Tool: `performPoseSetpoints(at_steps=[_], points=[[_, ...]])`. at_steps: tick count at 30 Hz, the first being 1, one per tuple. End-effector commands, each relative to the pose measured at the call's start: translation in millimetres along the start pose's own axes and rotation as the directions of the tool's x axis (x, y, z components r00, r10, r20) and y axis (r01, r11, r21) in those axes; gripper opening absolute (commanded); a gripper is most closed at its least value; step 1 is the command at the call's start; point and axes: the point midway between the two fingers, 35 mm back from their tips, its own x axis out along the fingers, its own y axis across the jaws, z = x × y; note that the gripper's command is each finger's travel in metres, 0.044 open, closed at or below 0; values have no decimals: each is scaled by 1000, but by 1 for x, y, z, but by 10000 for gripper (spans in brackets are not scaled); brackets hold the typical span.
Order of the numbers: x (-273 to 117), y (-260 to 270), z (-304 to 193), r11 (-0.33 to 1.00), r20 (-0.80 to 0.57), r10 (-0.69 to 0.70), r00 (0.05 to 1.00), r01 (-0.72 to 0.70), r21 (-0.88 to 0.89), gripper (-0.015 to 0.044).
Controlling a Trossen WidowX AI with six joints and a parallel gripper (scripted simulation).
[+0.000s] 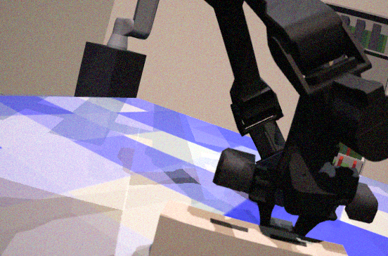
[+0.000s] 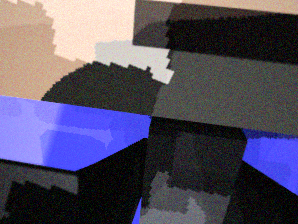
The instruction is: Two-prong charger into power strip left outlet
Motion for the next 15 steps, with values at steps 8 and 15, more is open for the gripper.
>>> performPoseSetpoints(at_steps=[8,15], points=[[-1,0,4,1000,6,-3,1000,3,-3,0],[-1,0,7,1000,6,-3,1000,3,-3,0]])
